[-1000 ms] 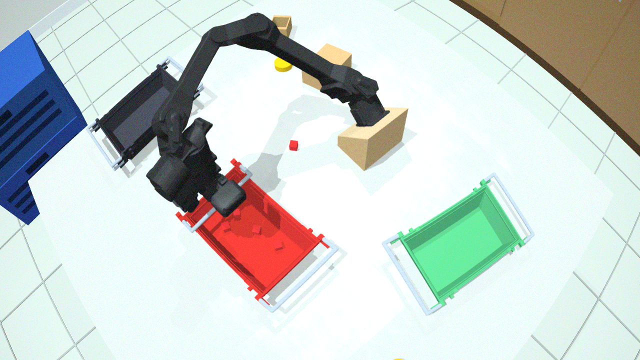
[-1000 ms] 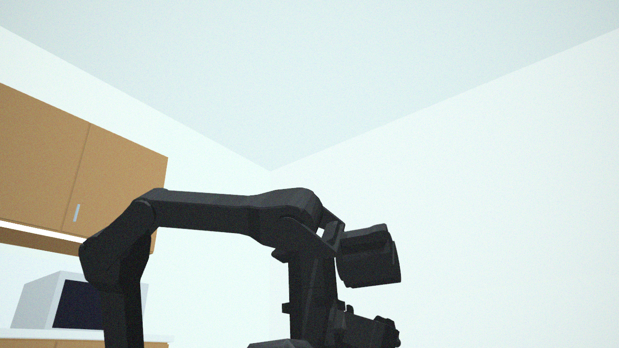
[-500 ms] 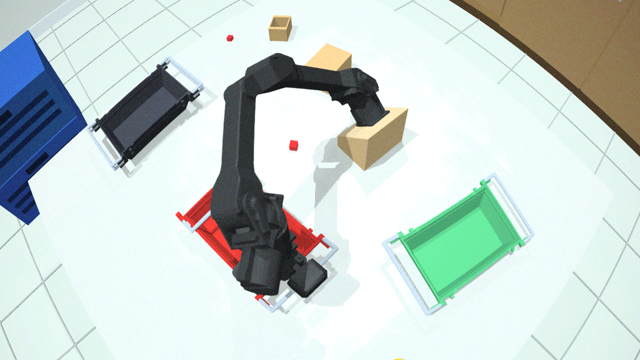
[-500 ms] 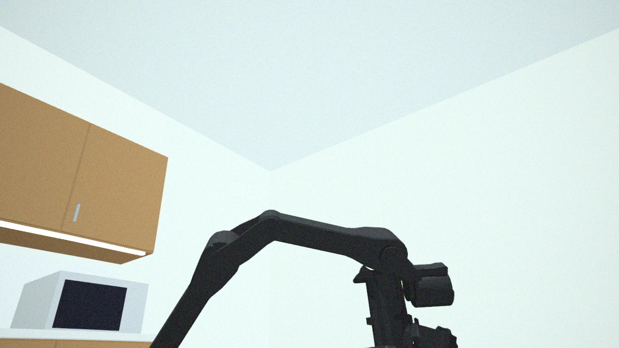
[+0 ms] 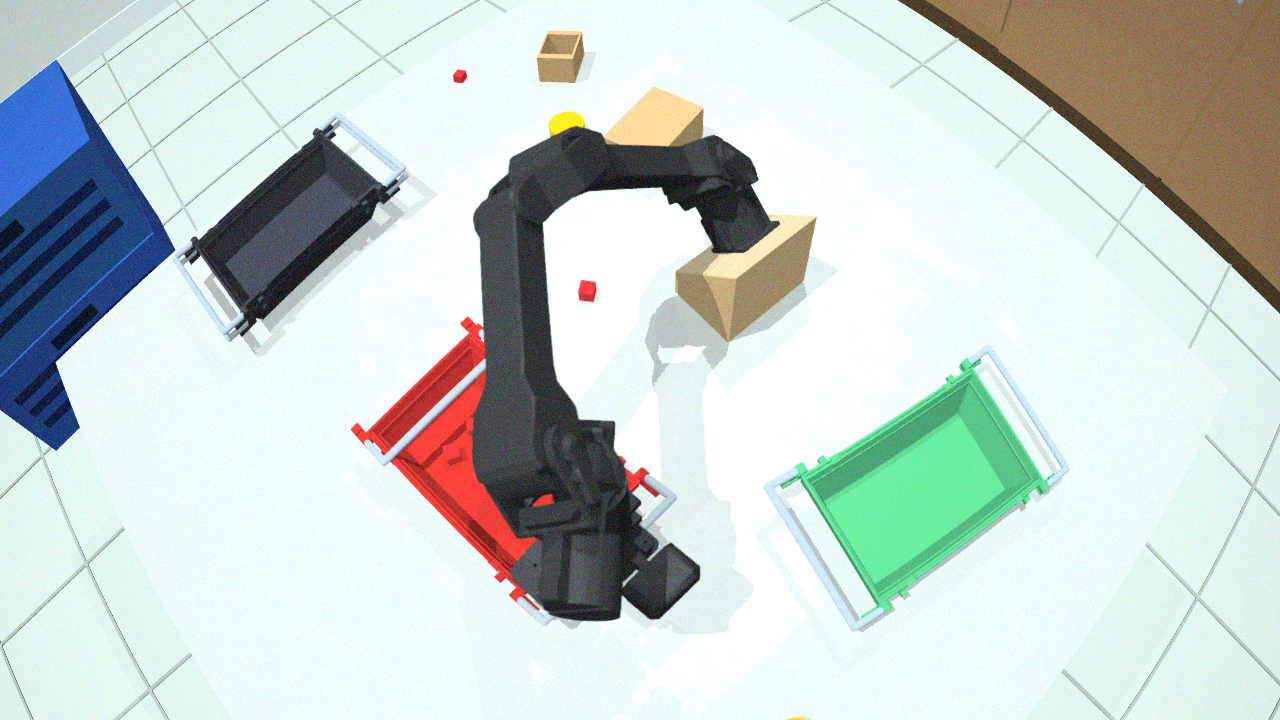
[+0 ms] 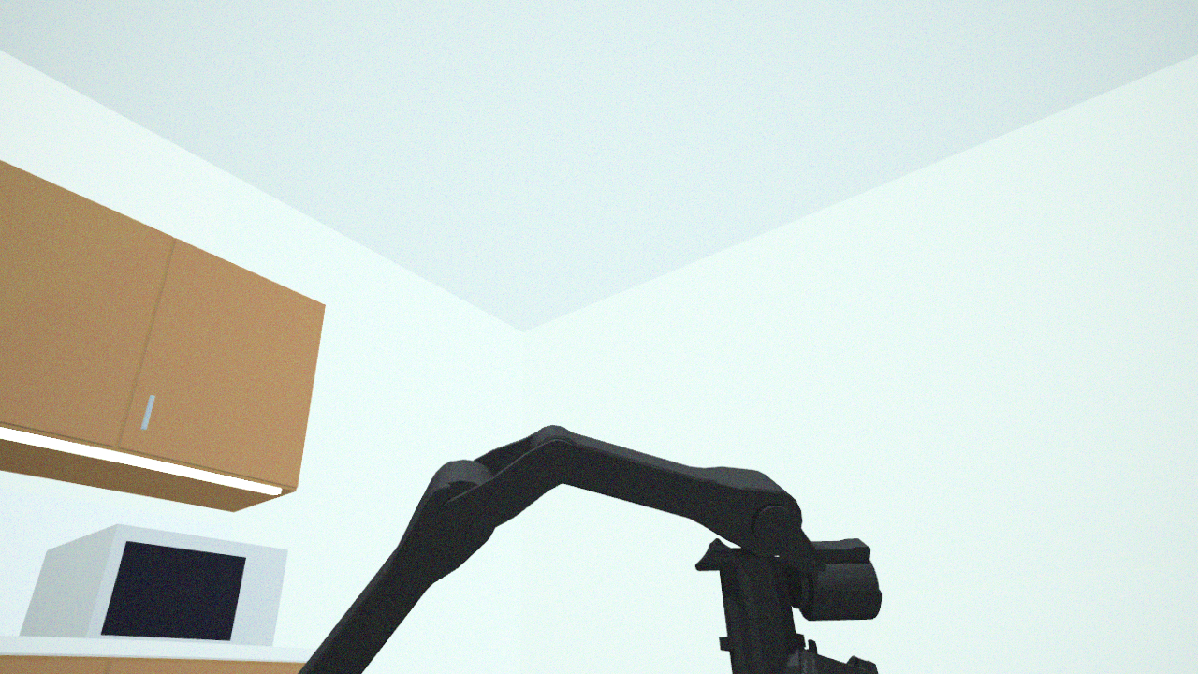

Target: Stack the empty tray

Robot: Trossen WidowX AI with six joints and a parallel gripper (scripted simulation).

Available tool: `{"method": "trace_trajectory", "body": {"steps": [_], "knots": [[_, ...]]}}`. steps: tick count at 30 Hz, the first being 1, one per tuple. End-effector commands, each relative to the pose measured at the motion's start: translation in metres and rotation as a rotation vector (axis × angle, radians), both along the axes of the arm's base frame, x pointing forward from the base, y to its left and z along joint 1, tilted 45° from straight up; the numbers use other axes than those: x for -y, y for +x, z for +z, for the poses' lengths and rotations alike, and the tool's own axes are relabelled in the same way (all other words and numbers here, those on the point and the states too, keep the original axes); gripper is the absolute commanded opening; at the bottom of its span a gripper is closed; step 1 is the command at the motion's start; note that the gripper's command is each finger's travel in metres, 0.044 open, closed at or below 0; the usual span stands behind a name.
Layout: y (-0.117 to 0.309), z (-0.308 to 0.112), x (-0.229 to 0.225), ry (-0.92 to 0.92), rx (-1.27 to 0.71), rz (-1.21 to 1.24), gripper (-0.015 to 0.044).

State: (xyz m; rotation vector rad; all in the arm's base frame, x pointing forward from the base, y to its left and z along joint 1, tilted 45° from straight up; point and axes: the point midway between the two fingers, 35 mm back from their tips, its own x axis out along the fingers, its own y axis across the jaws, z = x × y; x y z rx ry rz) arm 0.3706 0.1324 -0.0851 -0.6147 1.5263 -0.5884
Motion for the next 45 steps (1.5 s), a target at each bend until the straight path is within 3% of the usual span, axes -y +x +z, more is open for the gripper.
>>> {"method": "trace_trajectory", "body": {"steps": [1,16,28,45], "knots": [[-0.001,-0.009,0.010,-0.008,-0.008,0.002,0.0086],[-0.004,-0.039,0.040,-0.010,-0.008,0.001,0.0086],[-0.002,0.002,0.036,-0.010,-0.009,0.001,0.0086],[0.000,0.024,0.084,-0.014,-0.009,0.001,0.0086]]}}
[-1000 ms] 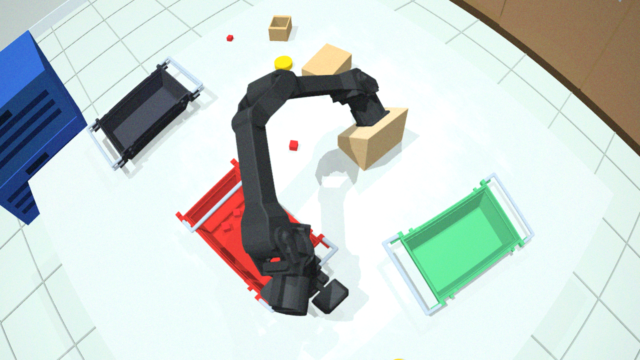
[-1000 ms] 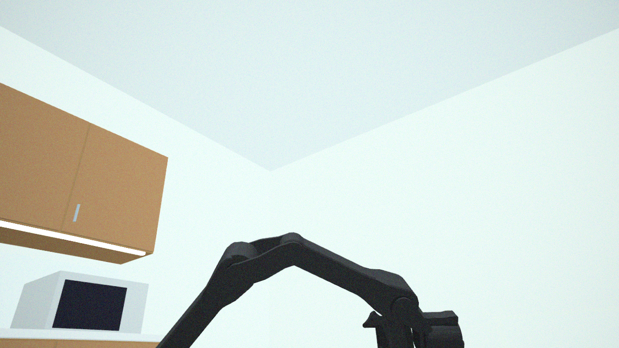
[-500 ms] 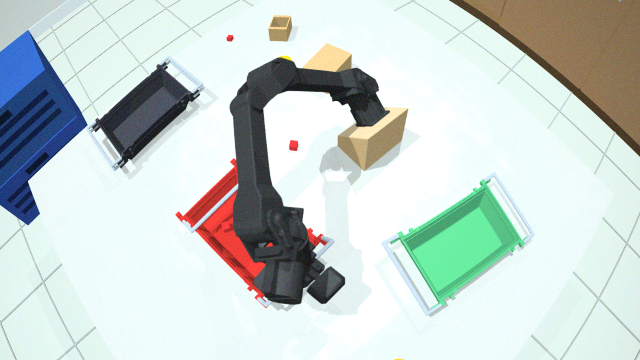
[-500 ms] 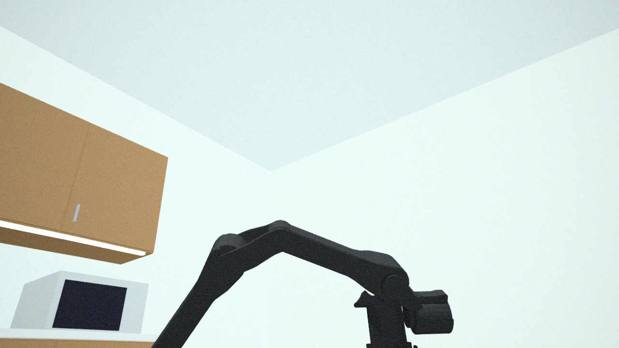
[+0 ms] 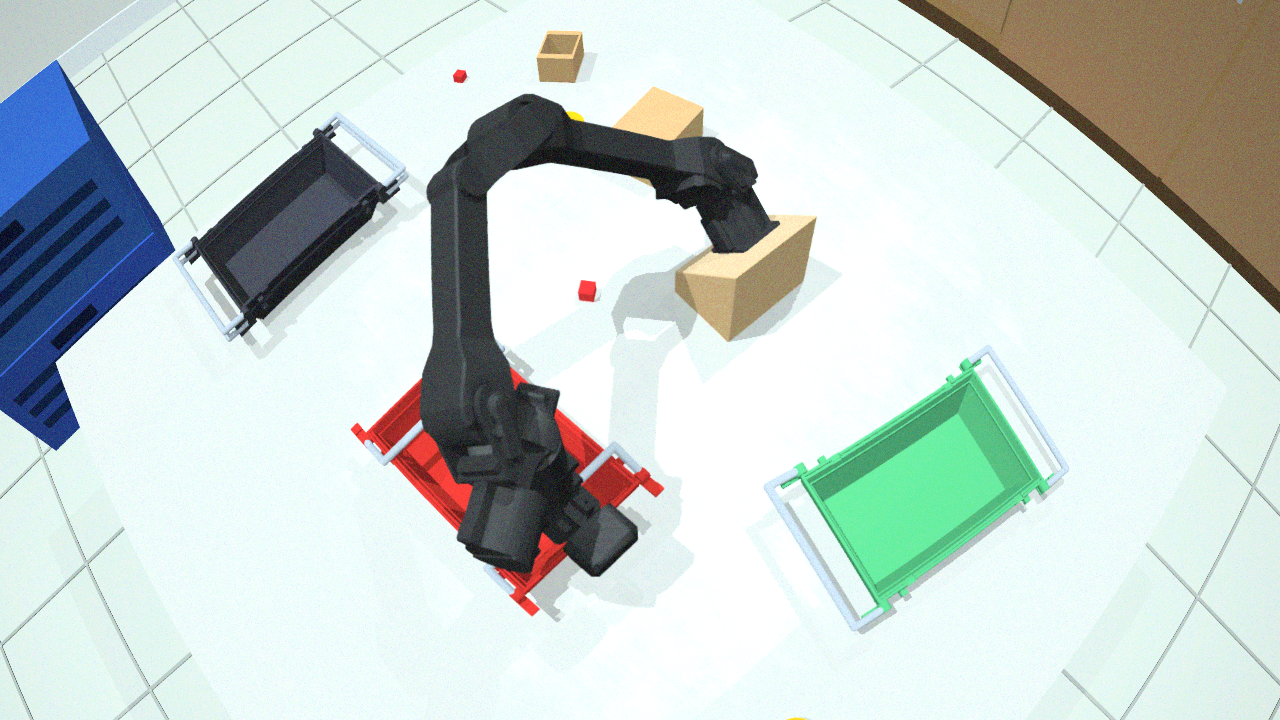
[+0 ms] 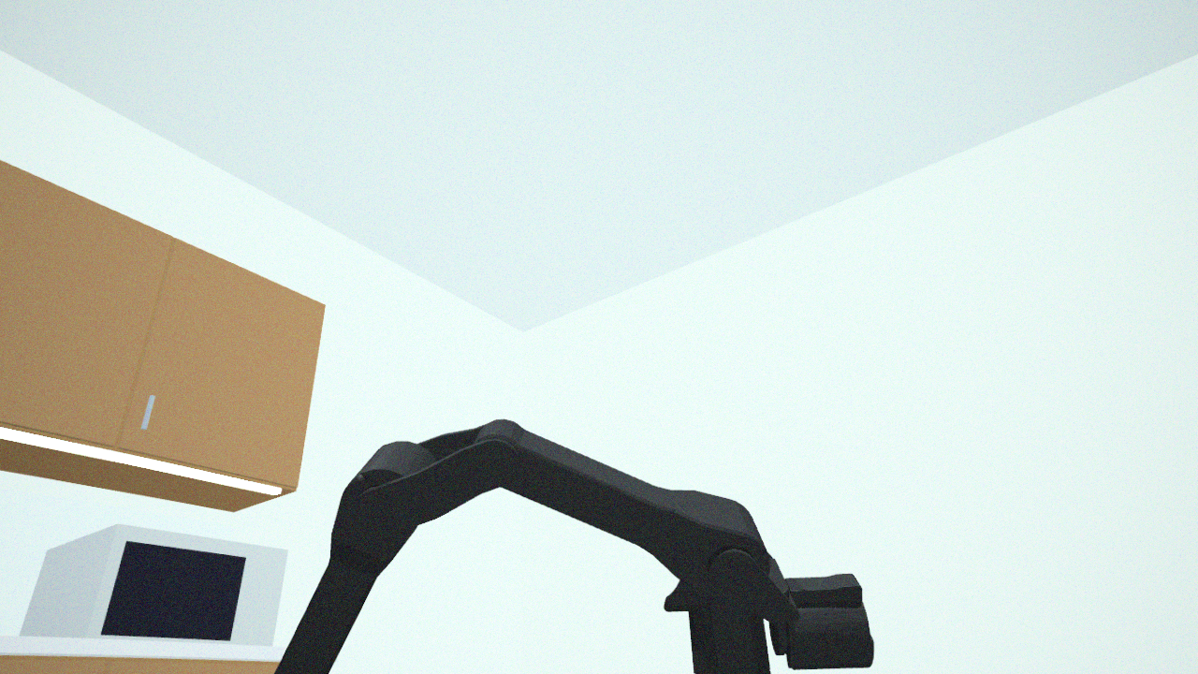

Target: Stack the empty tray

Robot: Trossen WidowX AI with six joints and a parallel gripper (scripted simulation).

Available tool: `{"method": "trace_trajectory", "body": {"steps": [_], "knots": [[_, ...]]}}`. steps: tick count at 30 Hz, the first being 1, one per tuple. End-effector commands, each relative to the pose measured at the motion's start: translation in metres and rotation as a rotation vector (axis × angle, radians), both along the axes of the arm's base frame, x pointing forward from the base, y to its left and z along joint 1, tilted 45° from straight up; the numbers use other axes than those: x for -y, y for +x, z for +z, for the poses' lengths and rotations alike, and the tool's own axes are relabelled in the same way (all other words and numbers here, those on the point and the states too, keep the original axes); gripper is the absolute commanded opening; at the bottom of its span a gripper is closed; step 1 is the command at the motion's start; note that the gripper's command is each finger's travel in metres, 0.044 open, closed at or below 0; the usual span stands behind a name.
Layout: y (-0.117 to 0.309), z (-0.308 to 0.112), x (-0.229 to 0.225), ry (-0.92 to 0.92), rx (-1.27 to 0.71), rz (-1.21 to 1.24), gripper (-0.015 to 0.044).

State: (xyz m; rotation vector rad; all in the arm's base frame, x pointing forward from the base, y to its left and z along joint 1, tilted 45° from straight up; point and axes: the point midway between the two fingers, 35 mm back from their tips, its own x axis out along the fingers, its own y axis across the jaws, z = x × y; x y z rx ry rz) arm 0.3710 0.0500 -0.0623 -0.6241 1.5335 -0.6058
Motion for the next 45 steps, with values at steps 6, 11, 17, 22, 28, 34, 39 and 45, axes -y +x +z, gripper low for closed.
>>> {"method": "trace_trajectory", "body": {"steps": [6,11,17,22,28,34,39,45], "knots": [[0.001,0.015,-0.016,0.004,-0.002,0.010,0.0086],[0.002,0.028,-0.033,0.004,-0.002,0.010,0.0086],[0.002,0.023,-0.028,0.001,-0.002,0.018,0.0086],[0.002,0.023,-0.028,0.001,-0.002,0.018,0.0086],[0.002,0.023,-0.028,0.001,-0.002,0.018,0.0086],[0.002,0.023,-0.028,0.001,-0.002,0.018,0.0033],[0.002,0.023,-0.028,0.001,-0.002,0.018,0.0000],[0.002,0.024,-0.028,0.002,0.001,0.016,0.0000]]}}
